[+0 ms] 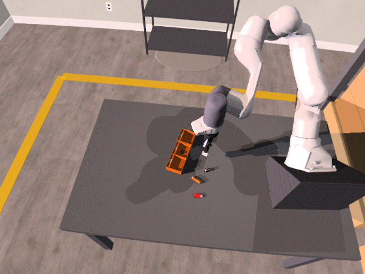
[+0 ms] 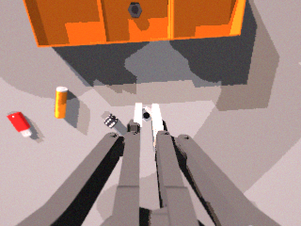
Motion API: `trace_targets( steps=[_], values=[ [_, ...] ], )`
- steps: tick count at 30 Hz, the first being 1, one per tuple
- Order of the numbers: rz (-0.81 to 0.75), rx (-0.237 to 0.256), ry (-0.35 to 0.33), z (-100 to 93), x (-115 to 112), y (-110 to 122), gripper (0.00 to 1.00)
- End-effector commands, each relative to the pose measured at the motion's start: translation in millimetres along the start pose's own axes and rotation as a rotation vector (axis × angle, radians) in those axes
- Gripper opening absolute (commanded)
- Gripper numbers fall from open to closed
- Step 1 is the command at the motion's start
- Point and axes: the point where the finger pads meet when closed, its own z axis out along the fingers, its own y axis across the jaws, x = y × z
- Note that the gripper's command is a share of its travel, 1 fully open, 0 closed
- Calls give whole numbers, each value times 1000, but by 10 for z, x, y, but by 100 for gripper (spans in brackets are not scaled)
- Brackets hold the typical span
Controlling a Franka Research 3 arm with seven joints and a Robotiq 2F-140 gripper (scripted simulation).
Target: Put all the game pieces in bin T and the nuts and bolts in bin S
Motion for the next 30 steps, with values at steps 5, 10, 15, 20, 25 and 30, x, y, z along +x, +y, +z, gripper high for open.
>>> trace_targets(
  steps=[5, 10, 15, 20, 25, 30],
  values=[
    [-4, -1, 1, -11, -6, -1, 7],
    [-4, -1, 1, -11, -6, -1, 7],
    [-4, -1, 1, -11, -6, -1, 7],
    [-4, -1, 1, -11, -6, -1, 7],
    [-4, -1, 1, -20, 119, -17, 7],
    [-4, -1, 1, -20, 408, -58, 7]
  ],
)
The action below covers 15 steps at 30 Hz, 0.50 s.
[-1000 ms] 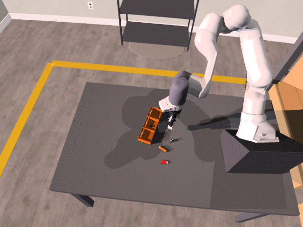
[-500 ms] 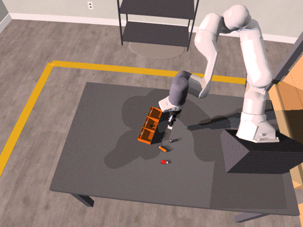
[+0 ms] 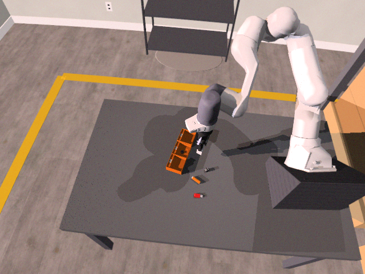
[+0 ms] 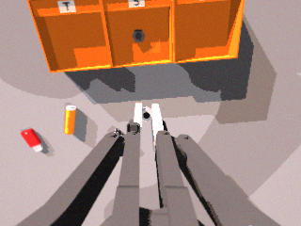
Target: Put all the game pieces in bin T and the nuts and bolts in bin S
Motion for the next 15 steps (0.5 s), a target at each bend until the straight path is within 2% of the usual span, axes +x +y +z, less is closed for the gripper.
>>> trace_targets(
  steps=[1, 5, 7, 8, 15],
  values=[
    [25, -9, -7, 21, 181, -3, 7],
    [213, -9, -6, 23, 418, -42, 7],
    [213, -9, -6, 23, 418, -42, 7],
    [272, -9, -6, 24, 477, -52, 7],
    [414, 1, -4, 27, 891, -120, 7]
  ],
)
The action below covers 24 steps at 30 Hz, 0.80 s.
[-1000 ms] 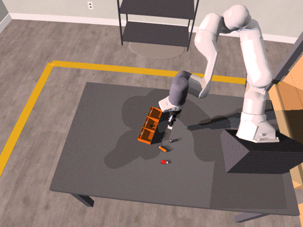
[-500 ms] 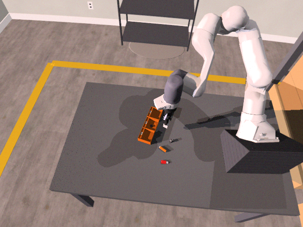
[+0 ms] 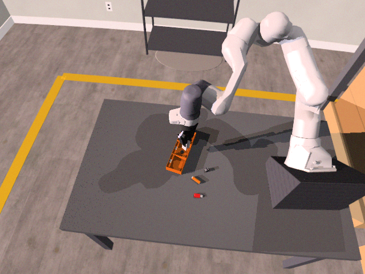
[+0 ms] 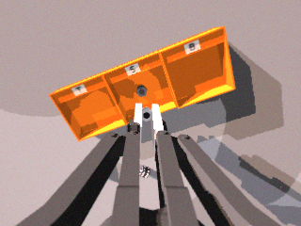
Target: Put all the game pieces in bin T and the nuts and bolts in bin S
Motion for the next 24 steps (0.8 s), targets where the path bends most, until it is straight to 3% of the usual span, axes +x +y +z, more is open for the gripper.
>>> trace_targets(
  steps=[1, 24],
  values=[
    [157, -8, 2, 12, 134, -54, 7],
    [525, -11, -9, 12, 134, -60, 7]
  ],
)
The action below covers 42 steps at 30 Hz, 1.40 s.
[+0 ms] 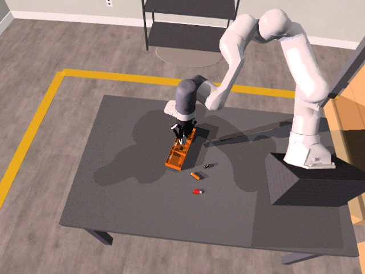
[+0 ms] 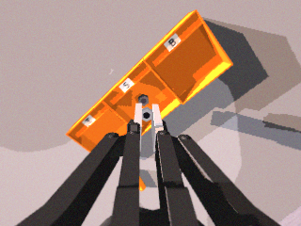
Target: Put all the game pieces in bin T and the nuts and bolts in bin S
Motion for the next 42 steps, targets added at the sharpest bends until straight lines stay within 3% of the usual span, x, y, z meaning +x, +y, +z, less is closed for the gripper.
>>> trace_targets(
  steps=[1, 42],
  values=[
    [142, 1, 5, 0, -14, -10, 7],
    [751, 0, 20, 0, -17, -19, 7]
  ],
)
